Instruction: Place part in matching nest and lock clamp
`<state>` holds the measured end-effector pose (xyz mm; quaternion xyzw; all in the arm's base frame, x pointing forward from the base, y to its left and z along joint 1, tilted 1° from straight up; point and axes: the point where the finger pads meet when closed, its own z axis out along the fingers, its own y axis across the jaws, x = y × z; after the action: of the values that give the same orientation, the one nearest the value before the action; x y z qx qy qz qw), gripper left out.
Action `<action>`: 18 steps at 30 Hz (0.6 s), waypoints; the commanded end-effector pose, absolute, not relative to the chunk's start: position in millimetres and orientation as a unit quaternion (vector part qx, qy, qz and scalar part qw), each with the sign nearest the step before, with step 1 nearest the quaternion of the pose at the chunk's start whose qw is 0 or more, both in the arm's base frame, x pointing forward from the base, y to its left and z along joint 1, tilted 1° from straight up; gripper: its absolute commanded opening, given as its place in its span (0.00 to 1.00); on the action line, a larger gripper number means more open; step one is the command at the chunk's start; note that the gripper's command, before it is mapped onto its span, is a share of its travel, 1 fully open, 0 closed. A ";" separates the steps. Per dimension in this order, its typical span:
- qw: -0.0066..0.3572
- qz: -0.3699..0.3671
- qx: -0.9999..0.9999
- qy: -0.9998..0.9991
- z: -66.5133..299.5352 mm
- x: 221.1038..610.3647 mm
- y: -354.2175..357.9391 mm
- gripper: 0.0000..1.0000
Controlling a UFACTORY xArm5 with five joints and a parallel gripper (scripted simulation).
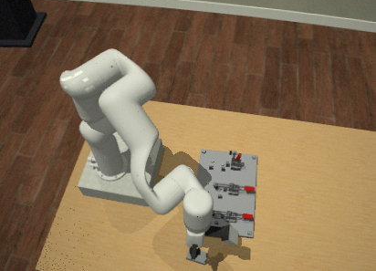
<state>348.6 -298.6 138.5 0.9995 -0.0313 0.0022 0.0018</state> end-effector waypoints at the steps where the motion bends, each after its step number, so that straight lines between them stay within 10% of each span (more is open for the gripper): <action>1: 0.003 0.004 0.999 -0.031 140.0 349.5 -299.4 1.00; 18: 0.003 0.004 0.993 -0.119 140.0 349.5 -299.4 1.00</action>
<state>348.6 -298.6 138.5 0.9932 -0.1162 0.0024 0.0016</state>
